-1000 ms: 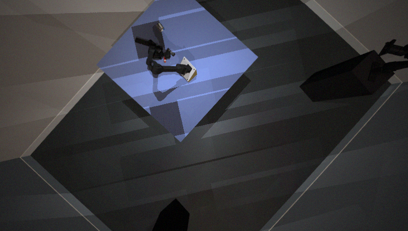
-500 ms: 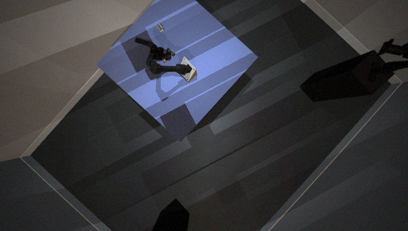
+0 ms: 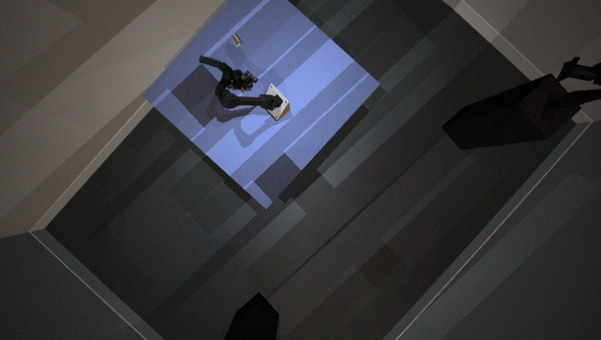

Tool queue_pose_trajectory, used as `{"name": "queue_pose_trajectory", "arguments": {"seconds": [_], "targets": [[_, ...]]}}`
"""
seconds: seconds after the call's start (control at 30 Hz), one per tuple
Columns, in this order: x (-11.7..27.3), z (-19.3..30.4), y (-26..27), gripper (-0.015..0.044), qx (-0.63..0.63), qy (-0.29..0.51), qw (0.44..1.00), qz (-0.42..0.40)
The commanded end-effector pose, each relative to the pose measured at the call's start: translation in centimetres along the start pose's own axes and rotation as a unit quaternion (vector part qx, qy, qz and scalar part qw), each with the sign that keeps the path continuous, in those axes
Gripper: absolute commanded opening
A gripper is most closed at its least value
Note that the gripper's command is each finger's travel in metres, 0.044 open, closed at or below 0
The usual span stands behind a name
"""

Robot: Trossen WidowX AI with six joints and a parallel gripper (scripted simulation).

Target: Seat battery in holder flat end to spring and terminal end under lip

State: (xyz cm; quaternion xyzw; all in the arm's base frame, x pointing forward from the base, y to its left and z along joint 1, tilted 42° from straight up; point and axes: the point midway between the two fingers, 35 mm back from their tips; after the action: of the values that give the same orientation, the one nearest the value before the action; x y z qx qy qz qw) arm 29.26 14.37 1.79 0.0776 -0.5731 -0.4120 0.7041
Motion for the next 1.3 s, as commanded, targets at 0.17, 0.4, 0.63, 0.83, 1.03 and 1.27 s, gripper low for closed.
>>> {"name": "queue_pose_trajectory", "arguments": {"seconds": [0.17,0.4,0.63,0.83,1.03,1.27], "targets": [[-0.1,0.0,-0.1,0.0079,-0.004,0.0,1.0,0.001],[4.4,-0.1,-0.1,0.0079,-0.004,0.0,1.0,0.002],[4.9,-0.1,-0.1,0.0079,-0.009,0.0,1.0,0.002],[5.3,-1.2,-1.2,0.0079,-0.168,-0.003,0.986,0.004],[5.7,-2.4,-2.4,0.0079,-0.341,-0.005,0.94,0.004],[6.3,-3.7,-3.9,0.0079,-0.527,-0.007,0.85,0.003]]}}
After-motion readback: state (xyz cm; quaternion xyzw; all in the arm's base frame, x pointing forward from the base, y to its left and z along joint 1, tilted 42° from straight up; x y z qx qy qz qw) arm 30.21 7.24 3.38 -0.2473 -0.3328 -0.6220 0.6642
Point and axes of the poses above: the point midway between the two fingers, 35 mm back from their tips, its own x axis back along the fingers, its own y axis across the jaws, z = x × y, and after that the axes turned 9 degrees about x, right-handed
